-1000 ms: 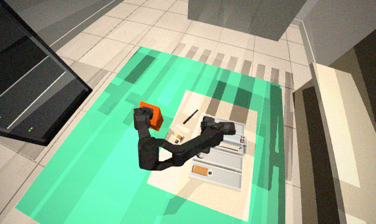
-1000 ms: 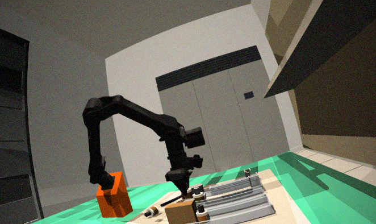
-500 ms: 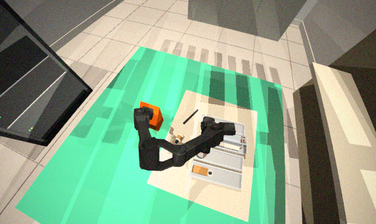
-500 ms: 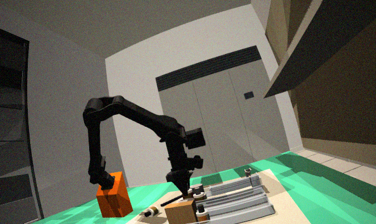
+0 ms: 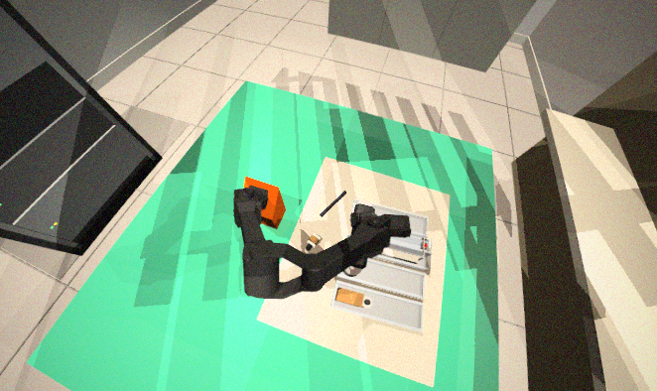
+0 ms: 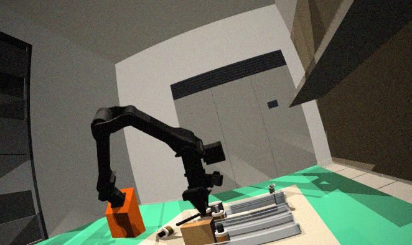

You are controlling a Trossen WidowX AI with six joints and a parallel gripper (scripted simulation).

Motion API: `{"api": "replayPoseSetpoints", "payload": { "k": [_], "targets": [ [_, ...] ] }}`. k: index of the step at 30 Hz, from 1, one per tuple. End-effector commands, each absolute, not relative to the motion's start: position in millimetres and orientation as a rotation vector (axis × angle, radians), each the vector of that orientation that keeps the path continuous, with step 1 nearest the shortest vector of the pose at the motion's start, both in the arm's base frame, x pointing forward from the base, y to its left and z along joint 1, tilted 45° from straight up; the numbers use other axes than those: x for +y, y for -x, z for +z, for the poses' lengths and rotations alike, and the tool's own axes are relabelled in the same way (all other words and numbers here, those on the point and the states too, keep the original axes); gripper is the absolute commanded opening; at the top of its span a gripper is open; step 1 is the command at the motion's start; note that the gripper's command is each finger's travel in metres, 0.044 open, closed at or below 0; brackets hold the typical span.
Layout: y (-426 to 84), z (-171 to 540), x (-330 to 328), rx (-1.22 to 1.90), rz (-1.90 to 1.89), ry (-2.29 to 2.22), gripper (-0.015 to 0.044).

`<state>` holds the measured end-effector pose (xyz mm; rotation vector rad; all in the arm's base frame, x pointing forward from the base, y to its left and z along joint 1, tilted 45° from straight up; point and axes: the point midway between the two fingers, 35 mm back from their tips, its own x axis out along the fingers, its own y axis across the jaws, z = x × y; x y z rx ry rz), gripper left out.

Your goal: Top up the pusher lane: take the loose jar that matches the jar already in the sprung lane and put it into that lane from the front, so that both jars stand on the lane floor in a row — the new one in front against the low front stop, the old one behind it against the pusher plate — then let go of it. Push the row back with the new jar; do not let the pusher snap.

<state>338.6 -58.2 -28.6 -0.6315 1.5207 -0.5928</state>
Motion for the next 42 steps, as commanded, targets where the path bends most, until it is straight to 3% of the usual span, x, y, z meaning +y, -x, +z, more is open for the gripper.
{"api": "replayPoseSetpoints", "payload": {
  "k": [1,42],
  "targets": [
    [-341.5,-29.0,-61.6,1.507,-0.602,0.628,0.0],
    [-339.2,-37.9,-70.8,1.507,-0.603,0.629,0.0]
  ]
}}
